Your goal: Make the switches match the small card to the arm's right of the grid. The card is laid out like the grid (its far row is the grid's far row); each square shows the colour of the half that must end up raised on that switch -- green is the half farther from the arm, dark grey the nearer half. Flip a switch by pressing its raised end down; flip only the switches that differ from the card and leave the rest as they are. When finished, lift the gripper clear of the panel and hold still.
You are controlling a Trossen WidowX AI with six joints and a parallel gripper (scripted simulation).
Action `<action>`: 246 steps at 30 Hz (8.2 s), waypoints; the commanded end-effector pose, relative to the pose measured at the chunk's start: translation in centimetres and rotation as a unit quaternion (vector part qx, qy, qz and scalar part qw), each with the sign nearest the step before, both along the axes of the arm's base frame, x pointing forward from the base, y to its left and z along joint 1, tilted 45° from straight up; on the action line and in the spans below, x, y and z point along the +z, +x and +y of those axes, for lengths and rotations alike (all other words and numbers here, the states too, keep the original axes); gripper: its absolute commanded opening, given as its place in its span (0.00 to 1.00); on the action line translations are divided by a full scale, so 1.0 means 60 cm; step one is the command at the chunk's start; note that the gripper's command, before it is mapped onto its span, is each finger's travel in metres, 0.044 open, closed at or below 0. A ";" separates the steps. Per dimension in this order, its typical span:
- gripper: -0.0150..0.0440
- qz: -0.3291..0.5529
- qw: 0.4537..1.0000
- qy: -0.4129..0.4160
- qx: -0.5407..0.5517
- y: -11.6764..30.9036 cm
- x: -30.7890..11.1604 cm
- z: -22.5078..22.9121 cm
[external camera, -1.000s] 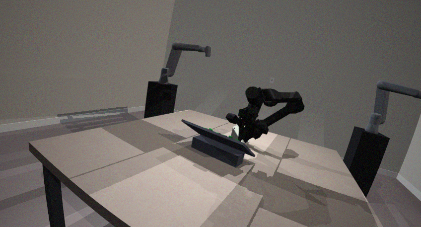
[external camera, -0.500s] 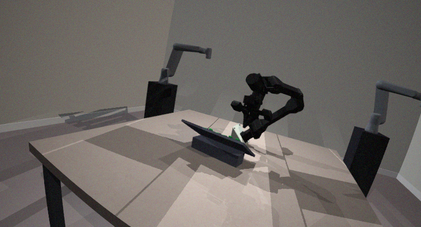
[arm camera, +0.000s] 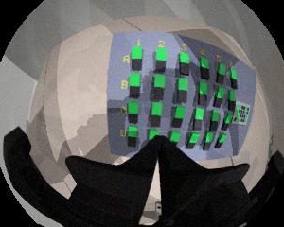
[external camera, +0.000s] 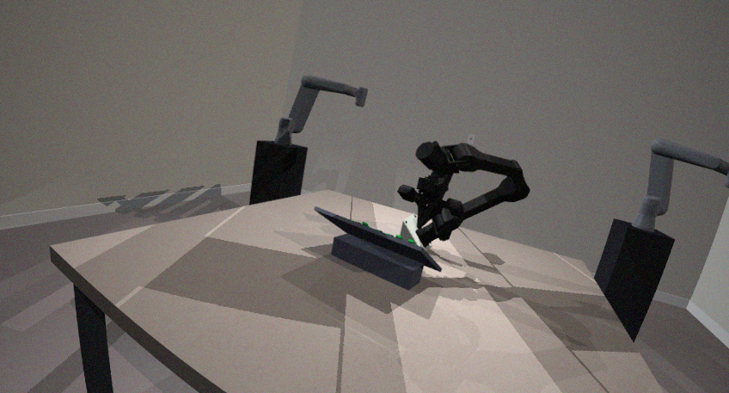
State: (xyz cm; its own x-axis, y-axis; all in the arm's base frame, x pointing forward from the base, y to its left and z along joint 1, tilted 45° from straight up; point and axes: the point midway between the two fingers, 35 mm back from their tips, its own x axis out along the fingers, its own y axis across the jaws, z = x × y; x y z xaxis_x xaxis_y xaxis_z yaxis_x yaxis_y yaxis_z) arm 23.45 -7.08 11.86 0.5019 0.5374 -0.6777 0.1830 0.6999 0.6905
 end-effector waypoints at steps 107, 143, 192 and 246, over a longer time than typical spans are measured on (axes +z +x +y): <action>0.25 0.001 1.000 0.002 0.006 0.009 -0.027 -0.051; 0.25 0.008 1.000 0.004 0.015 0.058 -0.090 0.001; 0.25 0.008 1.000 0.004 0.015 0.062 -0.096 0.005; 0.25 0.009 1.000 0.004 0.015 -0.009 -0.146 -0.009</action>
